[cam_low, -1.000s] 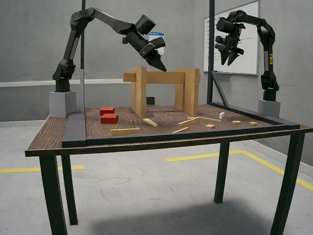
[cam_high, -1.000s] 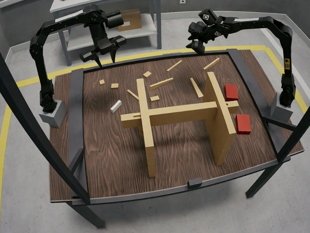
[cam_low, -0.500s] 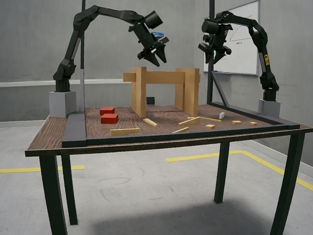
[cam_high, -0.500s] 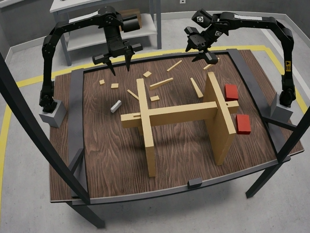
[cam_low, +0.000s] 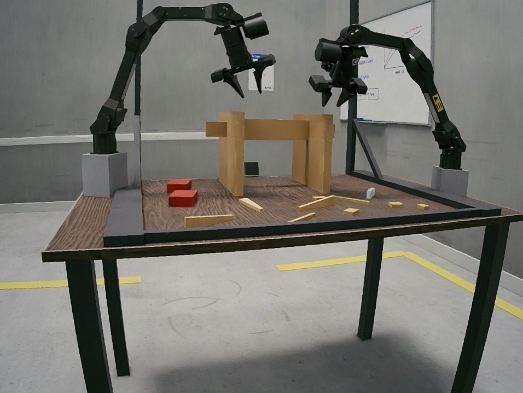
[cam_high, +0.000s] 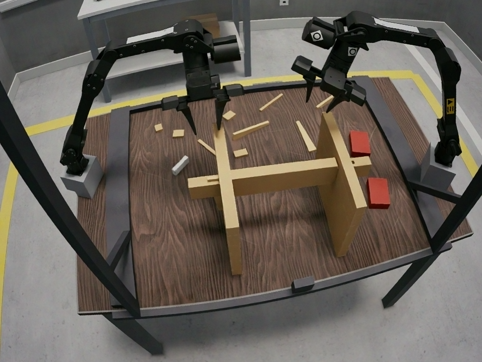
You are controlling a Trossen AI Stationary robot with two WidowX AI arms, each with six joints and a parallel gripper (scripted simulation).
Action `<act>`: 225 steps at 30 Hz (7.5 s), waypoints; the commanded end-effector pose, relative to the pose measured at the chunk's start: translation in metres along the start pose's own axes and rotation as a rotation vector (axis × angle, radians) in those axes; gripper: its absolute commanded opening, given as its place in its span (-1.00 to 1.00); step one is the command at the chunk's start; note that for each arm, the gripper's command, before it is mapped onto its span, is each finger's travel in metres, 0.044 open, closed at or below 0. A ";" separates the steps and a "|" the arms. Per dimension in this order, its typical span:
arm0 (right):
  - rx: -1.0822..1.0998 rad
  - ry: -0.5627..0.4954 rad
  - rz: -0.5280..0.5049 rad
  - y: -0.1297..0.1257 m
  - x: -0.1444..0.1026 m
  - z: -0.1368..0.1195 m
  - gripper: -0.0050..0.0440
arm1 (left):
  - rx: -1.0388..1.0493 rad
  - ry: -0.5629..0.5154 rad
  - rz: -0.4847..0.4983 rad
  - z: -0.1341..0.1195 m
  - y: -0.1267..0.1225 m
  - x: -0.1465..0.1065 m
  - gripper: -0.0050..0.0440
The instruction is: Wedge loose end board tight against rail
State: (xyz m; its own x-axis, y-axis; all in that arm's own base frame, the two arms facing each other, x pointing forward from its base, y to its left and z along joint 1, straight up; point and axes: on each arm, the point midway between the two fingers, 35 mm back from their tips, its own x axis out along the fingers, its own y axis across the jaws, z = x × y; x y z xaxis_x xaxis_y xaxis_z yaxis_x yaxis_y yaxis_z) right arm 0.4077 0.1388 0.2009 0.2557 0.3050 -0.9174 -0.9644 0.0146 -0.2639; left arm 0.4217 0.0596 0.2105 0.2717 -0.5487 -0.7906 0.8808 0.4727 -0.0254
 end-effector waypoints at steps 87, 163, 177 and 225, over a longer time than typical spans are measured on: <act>-0.436 -0.066 0.348 0.063 0.015 0.045 0.22 | 0.152 -0.152 -0.007 0.030 0.021 0.046 -0.85; -0.433 -0.062 0.376 0.070 0.051 0.035 -1.00 | 0.143 -0.141 0.023 0.015 0.041 0.050 -1.00; -0.432 -0.062 0.378 0.071 0.051 0.034 -0.07 | 0.146 -0.152 -0.009 0.029 0.025 0.047 -1.00; -0.430 -0.070 0.303 0.058 -0.006 0.050 -0.07 | 0.145 -0.151 -0.010 0.029 0.025 0.046 -0.06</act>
State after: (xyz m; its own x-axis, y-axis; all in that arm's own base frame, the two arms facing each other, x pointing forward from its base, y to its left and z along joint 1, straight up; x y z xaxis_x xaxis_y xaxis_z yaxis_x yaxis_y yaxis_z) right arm 0.3475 0.1867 0.1895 -0.0919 0.2828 -0.9548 -0.8774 -0.4764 -0.0566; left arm 0.4707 0.0255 0.1668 0.2694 -0.6662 -0.6955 0.9295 0.3688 0.0068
